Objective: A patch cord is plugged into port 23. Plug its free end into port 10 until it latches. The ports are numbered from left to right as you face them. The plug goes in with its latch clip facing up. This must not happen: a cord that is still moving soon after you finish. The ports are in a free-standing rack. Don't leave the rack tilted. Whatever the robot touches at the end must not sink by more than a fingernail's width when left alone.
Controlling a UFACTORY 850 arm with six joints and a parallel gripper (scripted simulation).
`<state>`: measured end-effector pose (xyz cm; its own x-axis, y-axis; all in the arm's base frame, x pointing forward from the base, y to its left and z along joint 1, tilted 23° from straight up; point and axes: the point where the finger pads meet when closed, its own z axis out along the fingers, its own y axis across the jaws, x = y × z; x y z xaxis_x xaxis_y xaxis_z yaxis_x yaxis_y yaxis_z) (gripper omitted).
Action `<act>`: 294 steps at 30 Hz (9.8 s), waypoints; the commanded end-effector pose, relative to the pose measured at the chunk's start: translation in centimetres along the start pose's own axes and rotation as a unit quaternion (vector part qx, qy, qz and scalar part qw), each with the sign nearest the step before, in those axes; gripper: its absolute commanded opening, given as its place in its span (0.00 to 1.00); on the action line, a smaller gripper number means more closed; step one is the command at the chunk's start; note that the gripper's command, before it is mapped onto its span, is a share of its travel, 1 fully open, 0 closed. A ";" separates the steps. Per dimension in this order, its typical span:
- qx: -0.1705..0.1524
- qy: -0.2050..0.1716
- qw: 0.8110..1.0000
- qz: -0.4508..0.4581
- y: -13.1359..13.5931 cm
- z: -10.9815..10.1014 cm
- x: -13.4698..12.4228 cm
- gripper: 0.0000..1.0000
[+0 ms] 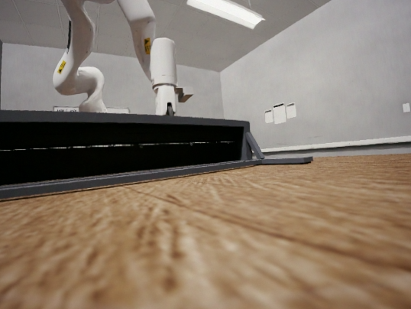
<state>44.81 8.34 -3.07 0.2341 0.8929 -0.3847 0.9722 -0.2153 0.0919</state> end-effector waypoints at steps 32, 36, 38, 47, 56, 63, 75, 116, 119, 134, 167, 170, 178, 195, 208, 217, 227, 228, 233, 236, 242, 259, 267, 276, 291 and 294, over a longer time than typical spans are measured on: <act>-0.001 0.000 1.000 0.000 0.1 4.1 0.1 0.39; -0.001 0.000 1.000 0.000 0.1 4.7 0.1 0.39; -0.001 0.000 1.000 0.000 0.1 4.8 0.1 0.39; -0.001 0.000 1.000 0.000 0.1 6.1 0.1 0.39; -0.001 0.000 1.000 0.000 0.1 6.5 0.1 0.39; -0.001 0.000 1.000 0.000 0.1 6.5 0.1 0.39; -0.001 0.000 1.000 0.000 0.1 6.5 0.1 0.39; -0.001 0.000 1.000 0.000 0.1 6.7 0.1 0.39; -0.001 0.000 1.000 0.000 0.1 6.7 0.1 0.39; -0.001 0.001 1.000 0.000 0.1 7.1 0.1 0.39; -0.001 0.001 1.000 0.000 0.1 7.7 0.1 0.39; -0.001 0.001 1.000 0.000 0.1 7.7 0.1 0.39; -0.001 0.001 1.000 0.000 0.1 7.7 0.1 0.39; -0.001 0.001 1.000 0.000 0.1 7.7 0.1 0.00; -0.001 0.001 1.000 0.000 0.1 7.7 0.1 0.00; -0.001 0.001 1.000 0.000 0.1 7.7 0.1 0.00; -0.001 0.001 1.000 0.000 0.1 7.7 0.1 0.00; -0.001 0.001 1.000 0.000 0.1 7.7 0.1 0.00; -0.001 0.000 1.000 0.000 0.1 7.5 0.1 0.00; -0.001 0.000 1.000 0.000 0.1 7.2 0.1 0.00; -0.001 0.000 1.000 0.000 0.1 6.8 0.1 0.00; -0.001 0.000 1.000 0.000 0.1 4.3 0.1 0.00; -0.001 0.000 1.000 0.000 0.1 3.0 0.1 0.00; -0.001 0.000 1.000 0.000 0.1 2.1 0.1 0.00; -0.001 0.000 1.000 0.000 0.1 1.7 0.1 0.00; -0.001 0.000 1.000 0.000 0.1 1.7 0.1 0.00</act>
<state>44.88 7.68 -4.69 0.2341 0.8929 -0.3847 0.9722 -0.2153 0.0919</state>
